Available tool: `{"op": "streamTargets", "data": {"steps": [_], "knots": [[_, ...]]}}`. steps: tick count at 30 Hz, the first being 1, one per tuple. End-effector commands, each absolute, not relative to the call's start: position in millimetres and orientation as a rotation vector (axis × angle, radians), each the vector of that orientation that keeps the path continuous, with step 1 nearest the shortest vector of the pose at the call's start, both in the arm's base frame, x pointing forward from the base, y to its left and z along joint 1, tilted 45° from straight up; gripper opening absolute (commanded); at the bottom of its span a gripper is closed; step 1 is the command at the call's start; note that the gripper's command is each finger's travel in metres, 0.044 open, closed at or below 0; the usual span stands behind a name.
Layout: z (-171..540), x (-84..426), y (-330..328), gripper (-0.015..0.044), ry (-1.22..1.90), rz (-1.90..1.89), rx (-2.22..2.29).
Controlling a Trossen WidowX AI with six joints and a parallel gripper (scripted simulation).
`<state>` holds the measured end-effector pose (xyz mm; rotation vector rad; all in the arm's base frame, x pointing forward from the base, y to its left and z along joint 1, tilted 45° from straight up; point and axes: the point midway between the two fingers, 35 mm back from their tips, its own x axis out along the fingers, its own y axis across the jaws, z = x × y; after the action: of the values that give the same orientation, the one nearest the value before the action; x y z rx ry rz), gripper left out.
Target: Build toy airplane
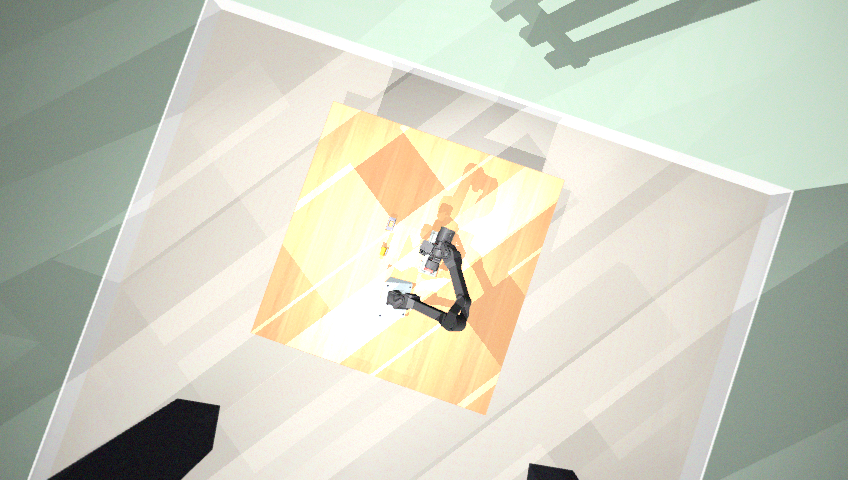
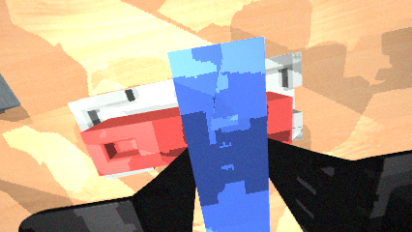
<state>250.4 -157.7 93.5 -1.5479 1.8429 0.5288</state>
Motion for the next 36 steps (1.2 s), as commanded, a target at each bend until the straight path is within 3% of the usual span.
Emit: {"op": "streamTargets", "data": {"steps": [1,10,18,24,30,36], "knots": [[94,251,-158,0.0209,1.843,0.527,-1.547],[94,251,-158,0.0440,1.843,0.527,-1.547],[96,251,-156,0.0440,1.842,0.528,-1.547],[152,258,-99,0.0440,1.842,0.537,-1.550],[153,259,-96,0.0440,1.842,0.537,-1.551],[152,260,-97,0.0440,1.808,0.110,-1.248]]}}
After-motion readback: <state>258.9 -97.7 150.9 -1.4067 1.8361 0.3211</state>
